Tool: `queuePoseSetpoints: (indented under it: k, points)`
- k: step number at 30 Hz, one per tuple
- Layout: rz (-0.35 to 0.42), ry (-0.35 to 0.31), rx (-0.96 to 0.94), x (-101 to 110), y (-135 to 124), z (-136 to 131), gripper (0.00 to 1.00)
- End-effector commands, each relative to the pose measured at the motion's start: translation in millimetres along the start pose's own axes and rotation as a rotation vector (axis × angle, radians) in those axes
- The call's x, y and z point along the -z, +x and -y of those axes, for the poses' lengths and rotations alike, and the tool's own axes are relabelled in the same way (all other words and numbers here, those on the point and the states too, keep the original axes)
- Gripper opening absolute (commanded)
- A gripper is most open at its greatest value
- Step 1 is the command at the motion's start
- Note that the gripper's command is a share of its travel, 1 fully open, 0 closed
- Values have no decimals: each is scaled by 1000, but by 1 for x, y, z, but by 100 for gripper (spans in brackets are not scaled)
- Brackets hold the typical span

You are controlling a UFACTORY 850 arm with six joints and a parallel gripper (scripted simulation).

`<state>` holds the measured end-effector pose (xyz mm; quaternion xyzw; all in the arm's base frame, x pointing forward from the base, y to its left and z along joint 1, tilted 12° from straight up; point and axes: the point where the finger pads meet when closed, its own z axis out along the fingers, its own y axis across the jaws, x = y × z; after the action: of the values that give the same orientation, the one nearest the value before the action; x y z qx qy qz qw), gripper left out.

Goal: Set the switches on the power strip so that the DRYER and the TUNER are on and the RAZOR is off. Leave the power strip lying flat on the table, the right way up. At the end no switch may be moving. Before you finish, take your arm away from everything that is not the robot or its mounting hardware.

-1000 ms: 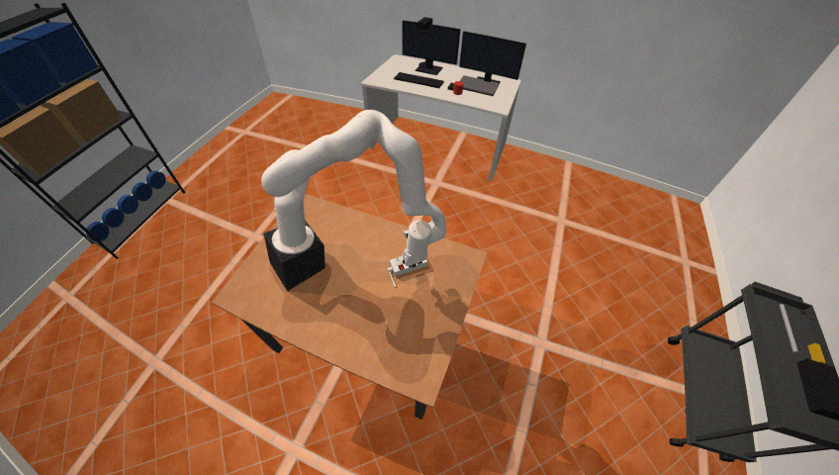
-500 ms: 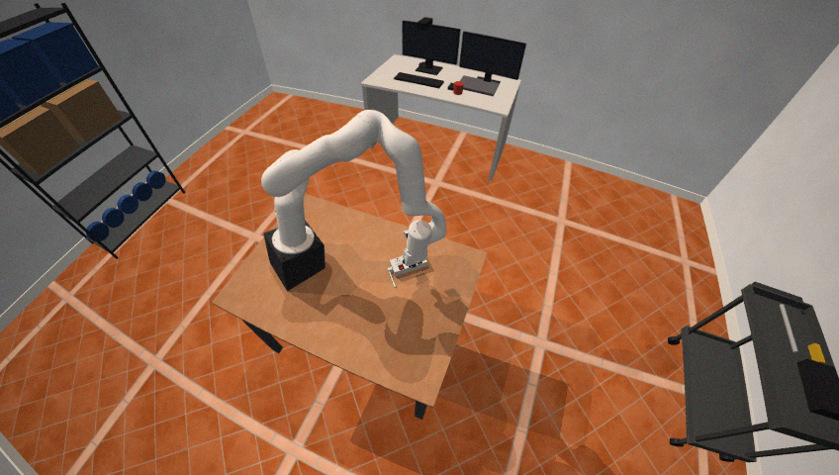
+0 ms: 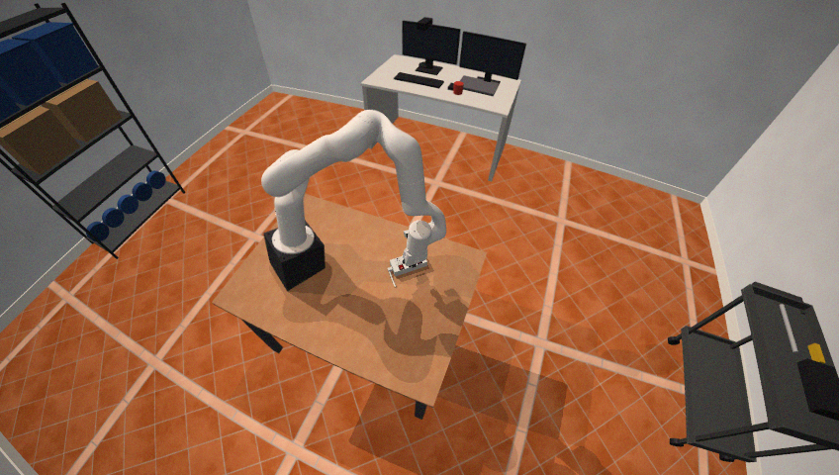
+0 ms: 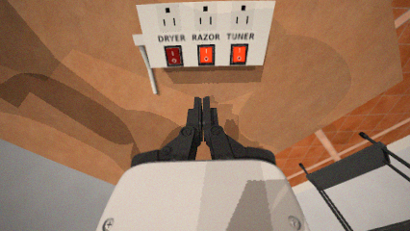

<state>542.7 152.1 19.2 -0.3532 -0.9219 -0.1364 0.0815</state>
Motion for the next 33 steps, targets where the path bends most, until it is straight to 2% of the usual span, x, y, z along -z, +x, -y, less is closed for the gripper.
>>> queuePoseSetpoints:
  k: [1, 15, 16, 33]
  points:
    - [1, -1, 0, 1, 0, -1, 0]
    - [1, -1, 0, 1, 0, -1, 0]
    - [1, -1, 0, 1, 0, -1, 100]
    - [1, -1, 0, 1, 0, -1, 100]
